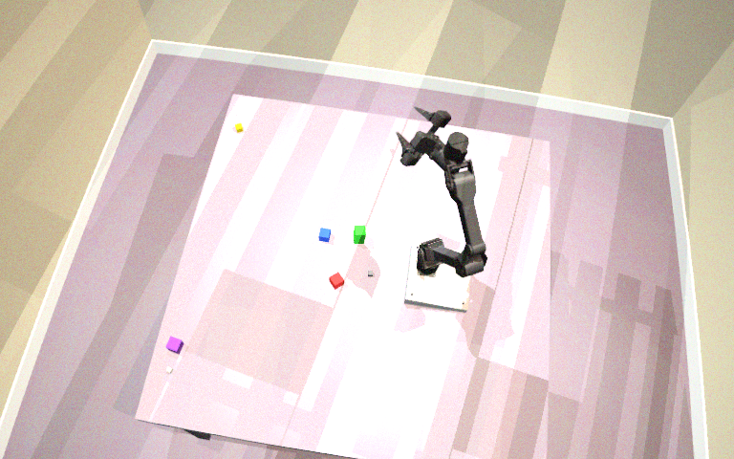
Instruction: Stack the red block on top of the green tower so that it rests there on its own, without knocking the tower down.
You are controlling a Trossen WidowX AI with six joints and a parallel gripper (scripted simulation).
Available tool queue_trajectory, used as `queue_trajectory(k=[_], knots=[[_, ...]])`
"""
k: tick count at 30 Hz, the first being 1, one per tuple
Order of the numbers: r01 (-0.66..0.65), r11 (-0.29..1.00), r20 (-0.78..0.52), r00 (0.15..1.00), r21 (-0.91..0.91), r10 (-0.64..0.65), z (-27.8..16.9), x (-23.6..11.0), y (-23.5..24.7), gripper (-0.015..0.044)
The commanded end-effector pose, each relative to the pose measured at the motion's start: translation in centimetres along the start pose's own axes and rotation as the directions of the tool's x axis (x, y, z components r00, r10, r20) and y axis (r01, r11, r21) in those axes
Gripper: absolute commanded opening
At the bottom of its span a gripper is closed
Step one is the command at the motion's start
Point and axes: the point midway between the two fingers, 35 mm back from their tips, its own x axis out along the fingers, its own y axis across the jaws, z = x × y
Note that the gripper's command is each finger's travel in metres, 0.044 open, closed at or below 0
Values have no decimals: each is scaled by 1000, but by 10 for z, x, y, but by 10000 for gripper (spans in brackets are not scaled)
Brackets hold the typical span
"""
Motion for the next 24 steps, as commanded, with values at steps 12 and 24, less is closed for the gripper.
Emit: queue_trajectory(k=[12, 24], knots=[[-466, 872, -38, 879, 149, 476, -1, 78, 142, 440], [-728, 652, -106, 646, 210, 756, 11, 82, 264, 440]])
